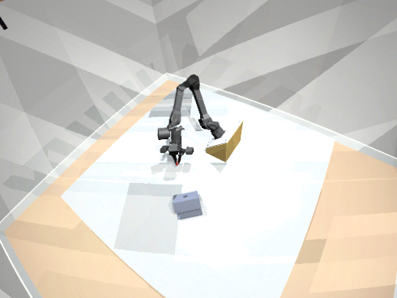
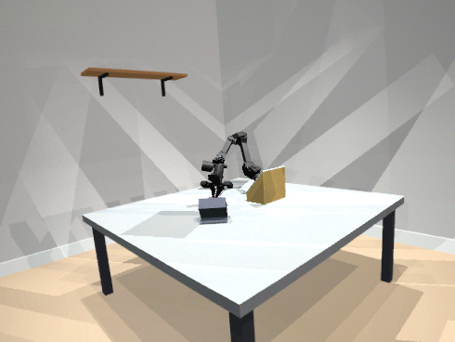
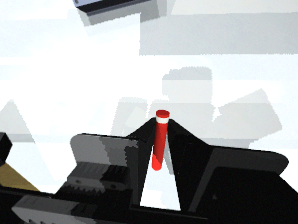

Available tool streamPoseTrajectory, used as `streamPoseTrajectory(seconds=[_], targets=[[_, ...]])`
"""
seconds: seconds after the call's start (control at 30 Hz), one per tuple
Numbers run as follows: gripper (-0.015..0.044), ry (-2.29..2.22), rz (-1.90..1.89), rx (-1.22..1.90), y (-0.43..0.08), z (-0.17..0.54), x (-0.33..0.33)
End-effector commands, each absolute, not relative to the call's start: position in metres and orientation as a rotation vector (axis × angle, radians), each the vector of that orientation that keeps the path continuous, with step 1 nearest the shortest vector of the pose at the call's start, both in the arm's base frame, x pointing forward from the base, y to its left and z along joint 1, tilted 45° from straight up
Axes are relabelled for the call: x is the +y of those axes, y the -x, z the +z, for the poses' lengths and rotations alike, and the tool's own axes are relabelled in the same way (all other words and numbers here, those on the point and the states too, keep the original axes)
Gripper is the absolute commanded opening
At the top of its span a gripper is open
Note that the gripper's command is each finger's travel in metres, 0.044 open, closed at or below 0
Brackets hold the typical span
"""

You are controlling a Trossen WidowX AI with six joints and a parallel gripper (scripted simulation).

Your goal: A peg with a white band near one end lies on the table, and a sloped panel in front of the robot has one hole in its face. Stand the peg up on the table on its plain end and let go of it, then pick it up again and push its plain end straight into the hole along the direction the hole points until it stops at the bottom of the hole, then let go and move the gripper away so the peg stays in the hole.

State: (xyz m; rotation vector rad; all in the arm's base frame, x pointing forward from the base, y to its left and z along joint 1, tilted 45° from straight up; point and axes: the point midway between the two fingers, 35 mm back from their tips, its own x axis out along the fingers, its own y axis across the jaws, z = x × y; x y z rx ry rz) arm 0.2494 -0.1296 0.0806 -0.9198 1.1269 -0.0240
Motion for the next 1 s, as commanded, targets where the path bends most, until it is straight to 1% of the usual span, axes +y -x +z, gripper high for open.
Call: streamPoseTrajectory(seconds=[0.0,0.97], targets=[[0.0051,0.918,-0.004,1.1,-0.246,0.08,-0.129],[0.0051,0.895,0.109,0.867,-0.229,0.091,-0.129]])
